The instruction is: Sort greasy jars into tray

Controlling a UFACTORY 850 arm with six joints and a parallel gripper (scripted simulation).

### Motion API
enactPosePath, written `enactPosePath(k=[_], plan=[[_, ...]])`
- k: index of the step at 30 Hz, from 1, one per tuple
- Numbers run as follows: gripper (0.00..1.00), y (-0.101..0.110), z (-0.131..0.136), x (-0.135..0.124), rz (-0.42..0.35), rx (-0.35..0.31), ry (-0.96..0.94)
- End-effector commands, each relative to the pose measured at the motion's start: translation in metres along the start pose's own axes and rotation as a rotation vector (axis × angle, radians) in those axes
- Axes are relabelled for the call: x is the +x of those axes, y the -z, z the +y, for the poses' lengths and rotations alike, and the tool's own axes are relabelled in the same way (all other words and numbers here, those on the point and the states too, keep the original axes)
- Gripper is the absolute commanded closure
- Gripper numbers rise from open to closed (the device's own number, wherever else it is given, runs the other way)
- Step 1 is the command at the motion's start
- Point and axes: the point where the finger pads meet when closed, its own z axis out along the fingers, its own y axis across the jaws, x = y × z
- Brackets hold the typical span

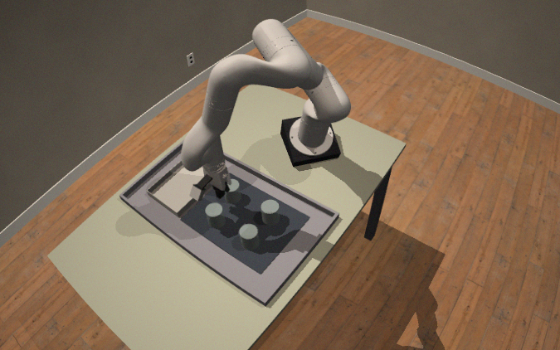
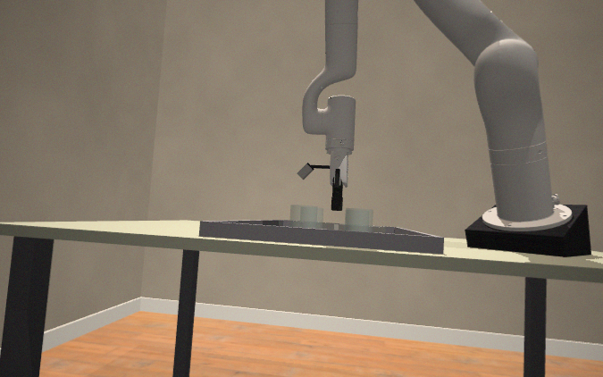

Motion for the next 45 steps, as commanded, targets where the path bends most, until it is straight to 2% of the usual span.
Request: enactPosePath(k=[1,45], plan=[[1.0,-0.012,0.0007,0.0026,0.01,0.0,0.002],[1.0,-0.012,0.0007,-0.0018,0.01,0.0,0.002]])
